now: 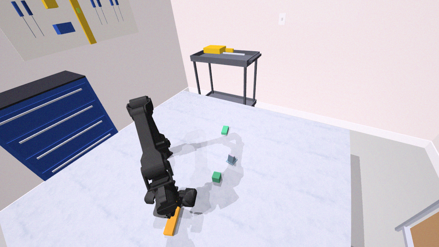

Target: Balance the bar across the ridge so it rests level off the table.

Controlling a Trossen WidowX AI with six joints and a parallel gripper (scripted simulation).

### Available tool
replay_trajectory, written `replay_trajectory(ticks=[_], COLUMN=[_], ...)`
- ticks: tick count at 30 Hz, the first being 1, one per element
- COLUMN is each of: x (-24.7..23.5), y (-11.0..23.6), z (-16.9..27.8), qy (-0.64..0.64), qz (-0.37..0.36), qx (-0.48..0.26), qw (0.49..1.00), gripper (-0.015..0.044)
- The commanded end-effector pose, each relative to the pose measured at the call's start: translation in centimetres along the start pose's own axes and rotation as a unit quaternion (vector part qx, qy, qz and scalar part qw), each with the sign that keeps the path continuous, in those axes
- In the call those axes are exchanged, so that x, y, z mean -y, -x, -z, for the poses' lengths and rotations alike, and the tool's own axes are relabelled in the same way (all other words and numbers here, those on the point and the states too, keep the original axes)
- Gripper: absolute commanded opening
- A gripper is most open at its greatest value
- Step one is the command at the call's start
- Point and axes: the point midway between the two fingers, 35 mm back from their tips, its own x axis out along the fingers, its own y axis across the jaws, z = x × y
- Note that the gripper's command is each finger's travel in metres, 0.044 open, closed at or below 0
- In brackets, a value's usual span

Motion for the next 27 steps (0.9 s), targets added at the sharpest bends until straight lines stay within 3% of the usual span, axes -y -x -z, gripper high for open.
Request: replay_trajectory(ticks=[1, 3, 27], x=[0.0, 0.0, -0.1], y=[0.2, 0.6, 6.8], z=[0.0, -0.1, -0.3], qy=[0.000, 0.000, -0.002], qz=[0.000, 0.000, 0.002], qx=[0.000, 0.000, 0.000], qw=[1.000, 1.000, 1.000], gripper=[0.0052, 0.0000, 0.0000])
